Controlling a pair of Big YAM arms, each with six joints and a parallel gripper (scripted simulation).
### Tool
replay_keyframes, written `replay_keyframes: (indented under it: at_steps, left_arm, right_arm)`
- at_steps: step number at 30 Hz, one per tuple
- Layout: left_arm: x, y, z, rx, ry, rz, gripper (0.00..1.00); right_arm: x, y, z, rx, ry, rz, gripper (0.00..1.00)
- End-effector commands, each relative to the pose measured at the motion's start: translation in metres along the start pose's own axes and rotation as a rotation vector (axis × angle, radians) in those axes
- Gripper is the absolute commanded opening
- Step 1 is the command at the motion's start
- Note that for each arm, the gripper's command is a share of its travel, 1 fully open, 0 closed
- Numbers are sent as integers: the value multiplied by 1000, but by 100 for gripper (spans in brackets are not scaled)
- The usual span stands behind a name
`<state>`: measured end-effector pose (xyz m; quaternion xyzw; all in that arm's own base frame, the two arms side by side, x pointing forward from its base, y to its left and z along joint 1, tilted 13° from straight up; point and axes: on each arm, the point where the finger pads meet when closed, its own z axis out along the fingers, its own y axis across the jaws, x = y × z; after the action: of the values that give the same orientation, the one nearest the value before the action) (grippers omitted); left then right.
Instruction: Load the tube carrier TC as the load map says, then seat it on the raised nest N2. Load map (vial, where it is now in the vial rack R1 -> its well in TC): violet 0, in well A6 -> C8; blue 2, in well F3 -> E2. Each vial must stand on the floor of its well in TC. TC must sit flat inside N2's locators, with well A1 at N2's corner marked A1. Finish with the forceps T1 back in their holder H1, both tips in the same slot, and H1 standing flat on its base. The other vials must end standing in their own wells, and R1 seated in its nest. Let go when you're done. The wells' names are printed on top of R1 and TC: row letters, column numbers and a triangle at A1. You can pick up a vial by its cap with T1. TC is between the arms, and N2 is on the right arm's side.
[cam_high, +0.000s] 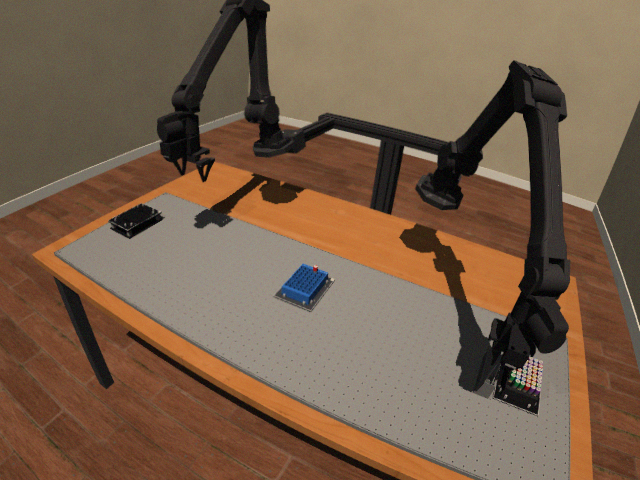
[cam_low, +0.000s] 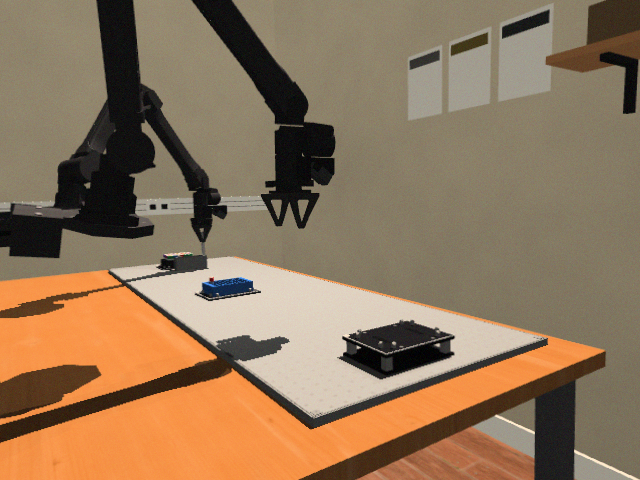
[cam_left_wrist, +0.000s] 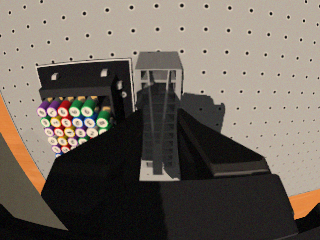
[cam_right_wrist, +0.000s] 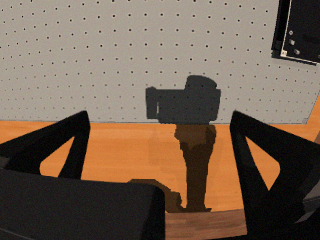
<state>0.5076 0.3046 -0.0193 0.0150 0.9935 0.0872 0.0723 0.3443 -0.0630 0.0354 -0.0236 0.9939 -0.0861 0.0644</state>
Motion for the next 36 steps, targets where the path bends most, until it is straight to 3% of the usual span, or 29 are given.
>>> replay_keyframes:
  at_steps: [1,13,36]
  left_arm:
    - [-17,17,5,-21,-36,-3,24]
    - [-16,14,17,-18,-32,-1,24]
    - [-19,18,6,-24,-42,-3,24]
  right_arm:
    - [-33,-10,-19,15,-78,31,100]
    - [-33,-10,-19,15,-78,31,100]
    - [-33,-10,-19,15,-78,31,100]
